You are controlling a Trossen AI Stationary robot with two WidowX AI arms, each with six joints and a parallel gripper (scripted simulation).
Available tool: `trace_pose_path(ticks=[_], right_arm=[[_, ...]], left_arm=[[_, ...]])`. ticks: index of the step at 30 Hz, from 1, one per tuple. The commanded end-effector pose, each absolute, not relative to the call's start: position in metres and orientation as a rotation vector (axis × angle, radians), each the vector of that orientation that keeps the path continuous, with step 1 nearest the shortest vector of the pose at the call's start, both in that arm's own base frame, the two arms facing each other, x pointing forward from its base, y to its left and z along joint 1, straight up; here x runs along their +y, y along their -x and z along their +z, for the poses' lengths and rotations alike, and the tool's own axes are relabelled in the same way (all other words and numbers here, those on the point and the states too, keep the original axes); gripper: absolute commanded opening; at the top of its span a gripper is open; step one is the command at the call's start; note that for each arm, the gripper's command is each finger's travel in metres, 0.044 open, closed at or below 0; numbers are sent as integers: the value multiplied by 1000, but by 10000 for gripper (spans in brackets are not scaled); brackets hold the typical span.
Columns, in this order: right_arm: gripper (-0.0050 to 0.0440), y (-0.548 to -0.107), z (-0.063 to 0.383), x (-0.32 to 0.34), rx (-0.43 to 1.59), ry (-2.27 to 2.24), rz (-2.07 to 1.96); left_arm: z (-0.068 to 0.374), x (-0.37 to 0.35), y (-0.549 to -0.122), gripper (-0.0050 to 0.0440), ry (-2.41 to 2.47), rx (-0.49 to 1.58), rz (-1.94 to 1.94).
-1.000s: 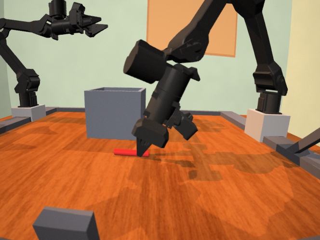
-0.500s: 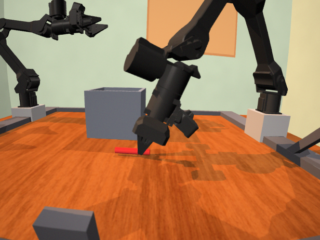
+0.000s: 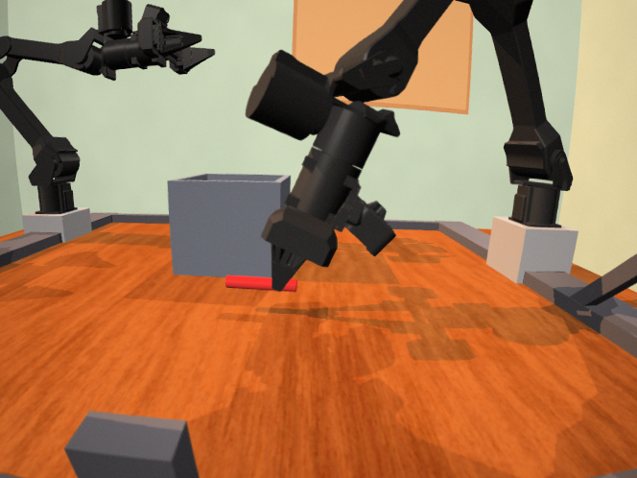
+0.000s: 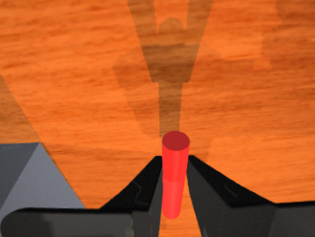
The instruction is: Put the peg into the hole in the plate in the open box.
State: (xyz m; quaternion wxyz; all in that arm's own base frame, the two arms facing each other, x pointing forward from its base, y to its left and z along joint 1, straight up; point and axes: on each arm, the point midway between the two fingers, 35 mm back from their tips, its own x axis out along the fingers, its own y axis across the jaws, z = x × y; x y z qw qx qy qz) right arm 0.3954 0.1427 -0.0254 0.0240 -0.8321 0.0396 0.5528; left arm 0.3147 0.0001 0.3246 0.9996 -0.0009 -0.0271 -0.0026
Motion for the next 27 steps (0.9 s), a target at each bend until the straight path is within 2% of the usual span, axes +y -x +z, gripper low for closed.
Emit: trace_pose_path(ticks=[1,27], right_arm=[[64,-404,-3,147,107,2602,1645],[64,-403,26,147,113,2601,1650]], left_arm=[[328,1,-313,440,-3,-65,-4],[328,1,-313,440,-3,-65,-4]])
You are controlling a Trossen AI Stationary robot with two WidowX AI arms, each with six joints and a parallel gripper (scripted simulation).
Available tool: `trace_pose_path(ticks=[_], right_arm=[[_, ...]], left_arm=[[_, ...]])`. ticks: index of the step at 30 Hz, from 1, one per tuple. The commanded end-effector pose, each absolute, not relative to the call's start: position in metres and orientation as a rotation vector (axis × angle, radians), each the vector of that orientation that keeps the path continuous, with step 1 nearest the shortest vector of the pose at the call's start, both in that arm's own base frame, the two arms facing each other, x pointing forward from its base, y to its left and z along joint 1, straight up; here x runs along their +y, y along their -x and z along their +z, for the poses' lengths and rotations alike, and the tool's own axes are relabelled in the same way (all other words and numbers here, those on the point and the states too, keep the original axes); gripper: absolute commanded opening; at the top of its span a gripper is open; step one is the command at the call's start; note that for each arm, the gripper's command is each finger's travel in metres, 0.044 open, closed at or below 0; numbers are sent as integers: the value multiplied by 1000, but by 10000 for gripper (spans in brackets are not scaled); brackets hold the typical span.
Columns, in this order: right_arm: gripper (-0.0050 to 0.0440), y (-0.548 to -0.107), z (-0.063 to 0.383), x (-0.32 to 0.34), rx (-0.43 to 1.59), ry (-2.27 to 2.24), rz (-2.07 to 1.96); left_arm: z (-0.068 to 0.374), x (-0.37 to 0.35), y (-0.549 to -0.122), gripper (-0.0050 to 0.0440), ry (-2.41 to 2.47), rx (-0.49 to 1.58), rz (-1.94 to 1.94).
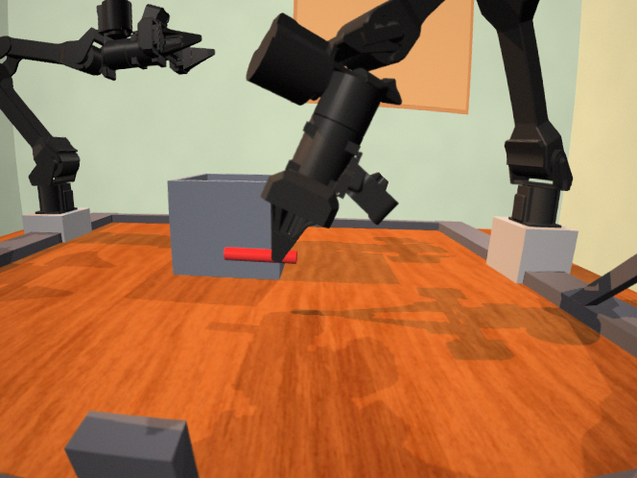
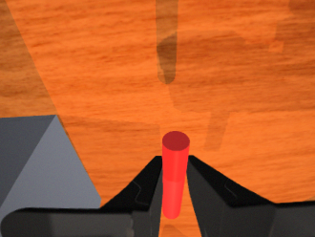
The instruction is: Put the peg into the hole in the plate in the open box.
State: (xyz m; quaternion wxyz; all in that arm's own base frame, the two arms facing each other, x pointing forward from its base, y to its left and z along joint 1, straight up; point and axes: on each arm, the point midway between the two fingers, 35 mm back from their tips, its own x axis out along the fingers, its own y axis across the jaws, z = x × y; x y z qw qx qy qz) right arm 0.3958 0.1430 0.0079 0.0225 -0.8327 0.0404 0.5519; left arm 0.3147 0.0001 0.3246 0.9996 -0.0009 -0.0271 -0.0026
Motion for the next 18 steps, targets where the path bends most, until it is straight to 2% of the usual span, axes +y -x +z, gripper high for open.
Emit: trace_pose_path(ticks=[1,18], right_arm=[[64,-396,12,144,149,2572,1673],[64,-408,-3,148,474,2198,1179]], left_arm=[[328,1,-313,440,-3,-65,-4],[328,1,-313,440,-3,-65,-4]])
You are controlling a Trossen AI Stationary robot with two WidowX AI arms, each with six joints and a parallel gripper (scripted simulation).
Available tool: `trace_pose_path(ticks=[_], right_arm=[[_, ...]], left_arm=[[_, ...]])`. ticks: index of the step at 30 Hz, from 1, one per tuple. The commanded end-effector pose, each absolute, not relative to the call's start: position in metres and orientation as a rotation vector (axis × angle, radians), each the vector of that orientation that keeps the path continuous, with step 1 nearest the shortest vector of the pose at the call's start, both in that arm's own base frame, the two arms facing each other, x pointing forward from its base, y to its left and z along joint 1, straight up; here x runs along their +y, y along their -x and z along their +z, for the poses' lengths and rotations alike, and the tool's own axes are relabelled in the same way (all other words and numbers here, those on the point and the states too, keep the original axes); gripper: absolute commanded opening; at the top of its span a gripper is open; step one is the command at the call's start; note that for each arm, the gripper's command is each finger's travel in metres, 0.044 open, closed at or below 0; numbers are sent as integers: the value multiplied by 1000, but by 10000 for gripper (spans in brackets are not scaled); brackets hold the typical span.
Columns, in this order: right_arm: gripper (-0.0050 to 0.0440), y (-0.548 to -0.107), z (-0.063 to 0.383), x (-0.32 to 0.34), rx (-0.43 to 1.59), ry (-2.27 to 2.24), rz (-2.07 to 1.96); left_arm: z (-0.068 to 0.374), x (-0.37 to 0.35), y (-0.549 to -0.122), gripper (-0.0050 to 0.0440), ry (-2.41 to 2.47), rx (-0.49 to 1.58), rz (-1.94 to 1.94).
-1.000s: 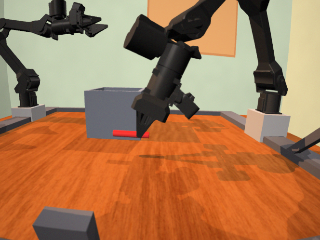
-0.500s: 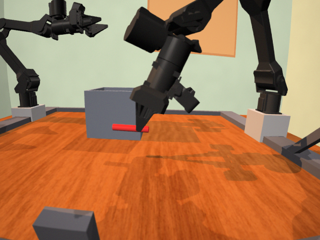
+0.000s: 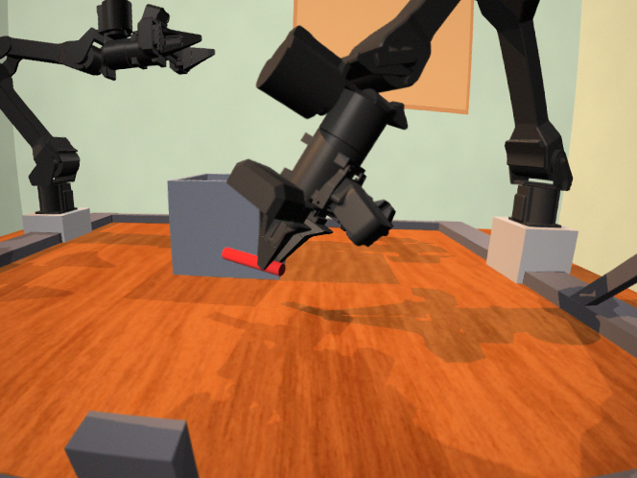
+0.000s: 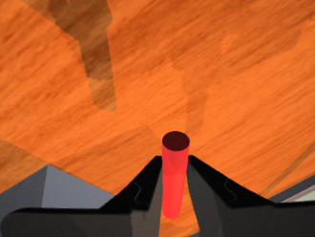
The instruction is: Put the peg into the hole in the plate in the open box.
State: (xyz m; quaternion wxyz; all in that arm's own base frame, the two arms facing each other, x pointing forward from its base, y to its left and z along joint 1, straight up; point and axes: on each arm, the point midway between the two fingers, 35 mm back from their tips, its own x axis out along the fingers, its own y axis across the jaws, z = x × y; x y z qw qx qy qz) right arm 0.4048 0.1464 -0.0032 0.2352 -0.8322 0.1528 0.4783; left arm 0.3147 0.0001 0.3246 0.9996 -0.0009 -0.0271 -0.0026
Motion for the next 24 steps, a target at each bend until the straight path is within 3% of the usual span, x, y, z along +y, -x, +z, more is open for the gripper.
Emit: trace_pose_path(ticks=[1,24], right_arm=[[64,-408,-4,149,488,2169,1148],[64,-415,-7,151,603,1660,707]], left_arm=[[328,1,-313,440,-3,-65,-4],[328,1,-313,440,-3,-65,-4]])
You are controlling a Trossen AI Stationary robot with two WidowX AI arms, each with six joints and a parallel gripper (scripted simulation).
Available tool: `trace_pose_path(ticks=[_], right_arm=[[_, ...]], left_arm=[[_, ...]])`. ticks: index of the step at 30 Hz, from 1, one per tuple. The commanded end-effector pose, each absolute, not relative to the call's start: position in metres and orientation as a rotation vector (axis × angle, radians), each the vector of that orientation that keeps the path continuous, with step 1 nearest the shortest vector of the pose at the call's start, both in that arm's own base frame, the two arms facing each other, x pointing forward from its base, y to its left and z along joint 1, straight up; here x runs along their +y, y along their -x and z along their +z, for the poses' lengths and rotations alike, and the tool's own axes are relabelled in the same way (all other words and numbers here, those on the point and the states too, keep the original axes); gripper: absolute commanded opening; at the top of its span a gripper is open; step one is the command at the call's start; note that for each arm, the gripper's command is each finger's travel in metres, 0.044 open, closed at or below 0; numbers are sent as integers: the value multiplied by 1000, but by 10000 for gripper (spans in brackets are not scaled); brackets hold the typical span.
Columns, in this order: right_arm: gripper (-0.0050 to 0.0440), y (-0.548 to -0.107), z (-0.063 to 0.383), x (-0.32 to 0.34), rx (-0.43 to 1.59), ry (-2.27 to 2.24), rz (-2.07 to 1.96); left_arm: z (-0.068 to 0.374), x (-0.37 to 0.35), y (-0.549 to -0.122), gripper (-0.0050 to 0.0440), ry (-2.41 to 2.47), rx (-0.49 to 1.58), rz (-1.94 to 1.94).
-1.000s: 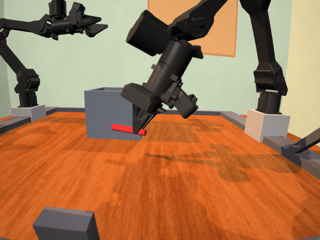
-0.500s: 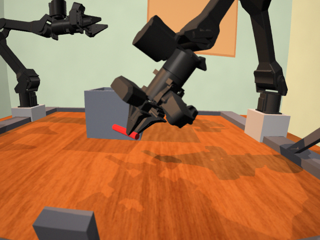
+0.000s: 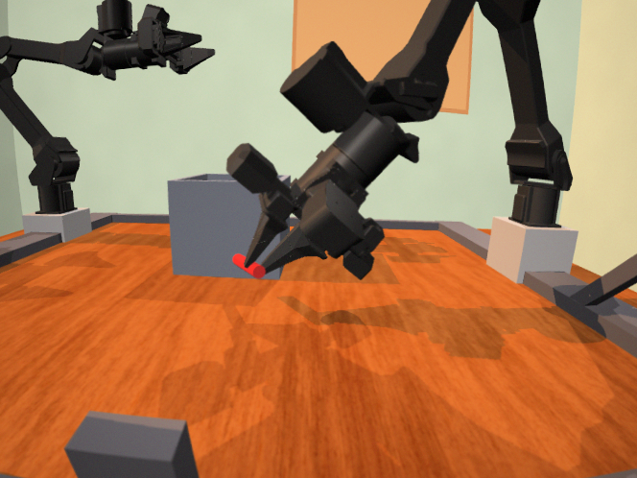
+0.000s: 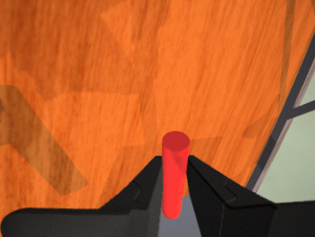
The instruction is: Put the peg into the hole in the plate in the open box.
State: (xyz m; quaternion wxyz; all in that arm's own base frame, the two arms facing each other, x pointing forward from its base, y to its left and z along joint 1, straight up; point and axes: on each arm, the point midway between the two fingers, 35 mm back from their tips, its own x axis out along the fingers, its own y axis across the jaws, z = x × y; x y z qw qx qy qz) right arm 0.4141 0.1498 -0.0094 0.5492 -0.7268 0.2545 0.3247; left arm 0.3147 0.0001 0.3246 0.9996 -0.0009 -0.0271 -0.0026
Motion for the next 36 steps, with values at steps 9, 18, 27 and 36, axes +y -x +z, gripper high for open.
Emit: trace_pose_path(ticks=[9,18,27,36], right_arm=[[64,-415,-6,150,606,1304,482],[64,-412,-6,149,596,1103,377],[64,-411,1,148,543,758,222],[64,-407,4,146,508,549,147]], left_arm=[[328,1,-313,440,-3,-65,-4],[328,1,-313,440,-3,-65,-4],[328,1,-313,440,-3,-65,-4],[328,1,-313,440,-3,-65,-4]])
